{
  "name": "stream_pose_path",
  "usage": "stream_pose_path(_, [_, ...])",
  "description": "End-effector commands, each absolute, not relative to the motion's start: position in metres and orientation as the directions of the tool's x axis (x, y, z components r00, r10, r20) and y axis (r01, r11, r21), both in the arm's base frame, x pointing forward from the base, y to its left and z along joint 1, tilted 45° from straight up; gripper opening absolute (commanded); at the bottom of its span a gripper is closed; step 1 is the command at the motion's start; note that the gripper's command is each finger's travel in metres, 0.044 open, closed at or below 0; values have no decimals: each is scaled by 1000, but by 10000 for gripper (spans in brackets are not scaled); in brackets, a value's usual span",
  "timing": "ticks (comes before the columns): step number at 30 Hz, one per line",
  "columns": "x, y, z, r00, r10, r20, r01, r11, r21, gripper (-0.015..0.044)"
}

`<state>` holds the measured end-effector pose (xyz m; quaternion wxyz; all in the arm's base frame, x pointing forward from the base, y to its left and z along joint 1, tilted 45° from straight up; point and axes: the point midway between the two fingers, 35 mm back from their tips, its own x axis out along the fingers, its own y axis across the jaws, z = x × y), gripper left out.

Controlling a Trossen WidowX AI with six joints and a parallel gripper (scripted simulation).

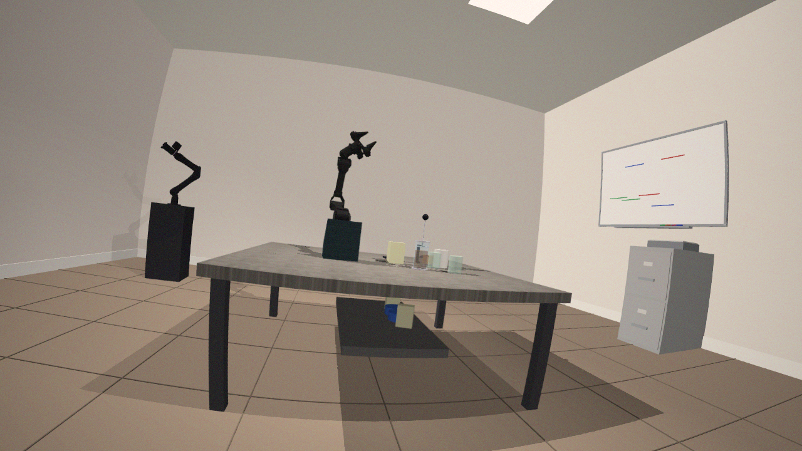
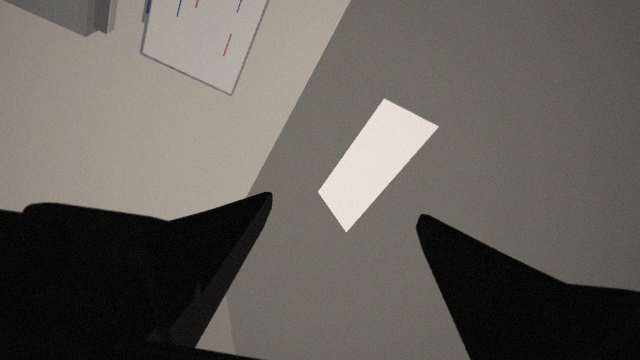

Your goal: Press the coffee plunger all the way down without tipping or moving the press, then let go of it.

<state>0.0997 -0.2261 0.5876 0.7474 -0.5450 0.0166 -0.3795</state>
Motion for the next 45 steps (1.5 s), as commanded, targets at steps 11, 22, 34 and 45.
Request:
stream_pose_path(11, [158,-333,454,811,-576,100,540,672,-506,440])
stream_pose_path(22, [221,-366,300,870,-446,-210,454,891,-8,440])
stream_pose_path(34, [279,-315,112,842,-105,-529,427,728,536,440])
stream_pose_path(45, [298,-262,33,802,22,-596,459,615,641,440])
